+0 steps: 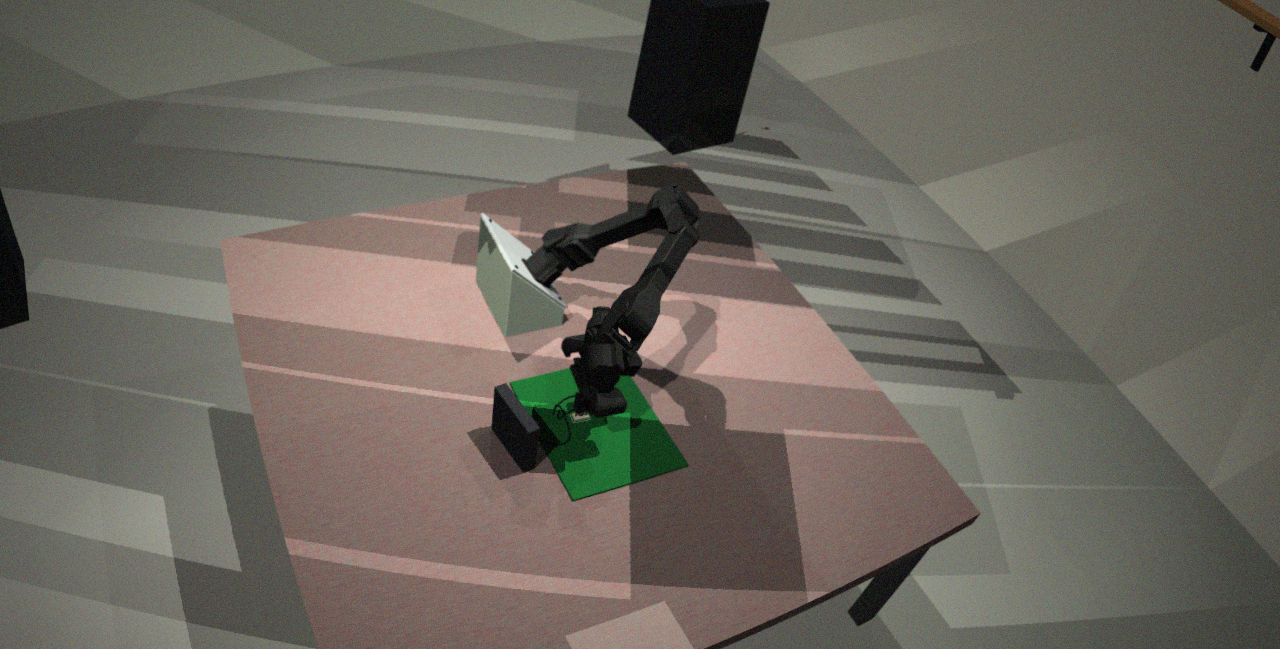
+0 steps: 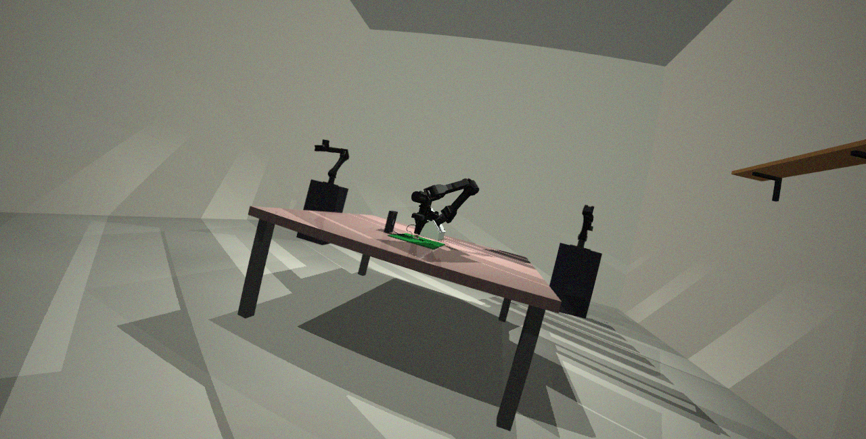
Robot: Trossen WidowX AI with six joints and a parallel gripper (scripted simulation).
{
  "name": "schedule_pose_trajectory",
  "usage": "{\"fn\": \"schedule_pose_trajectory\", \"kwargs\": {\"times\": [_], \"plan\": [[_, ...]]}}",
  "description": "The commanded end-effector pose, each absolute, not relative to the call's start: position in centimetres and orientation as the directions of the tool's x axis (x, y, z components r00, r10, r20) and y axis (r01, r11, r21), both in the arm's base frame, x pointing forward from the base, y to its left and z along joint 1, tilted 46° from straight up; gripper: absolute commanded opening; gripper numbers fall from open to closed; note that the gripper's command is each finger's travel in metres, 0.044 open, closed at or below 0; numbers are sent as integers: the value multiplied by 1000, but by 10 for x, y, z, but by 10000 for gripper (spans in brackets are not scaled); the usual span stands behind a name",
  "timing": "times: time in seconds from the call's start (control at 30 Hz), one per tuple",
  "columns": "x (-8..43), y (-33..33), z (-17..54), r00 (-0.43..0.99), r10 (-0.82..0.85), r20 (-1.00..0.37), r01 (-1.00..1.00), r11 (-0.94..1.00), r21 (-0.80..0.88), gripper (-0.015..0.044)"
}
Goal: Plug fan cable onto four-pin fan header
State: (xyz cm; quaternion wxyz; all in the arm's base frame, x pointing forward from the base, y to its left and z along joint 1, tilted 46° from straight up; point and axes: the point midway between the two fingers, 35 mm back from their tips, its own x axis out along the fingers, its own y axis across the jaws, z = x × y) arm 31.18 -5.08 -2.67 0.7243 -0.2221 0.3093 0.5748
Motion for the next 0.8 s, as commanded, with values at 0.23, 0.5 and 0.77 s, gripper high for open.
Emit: {"fn": "schedule_pose_trajectory", "kwargs": {"times": [0.23,0.5,0.77], "plan": [[312,-49,-28,152,696,-702,-970,243,31,0],[311,-48,-29,152,696,-702,-969,246,35,0],[310,-47,-30,152,696,-702,-968,248,36,0]]}}
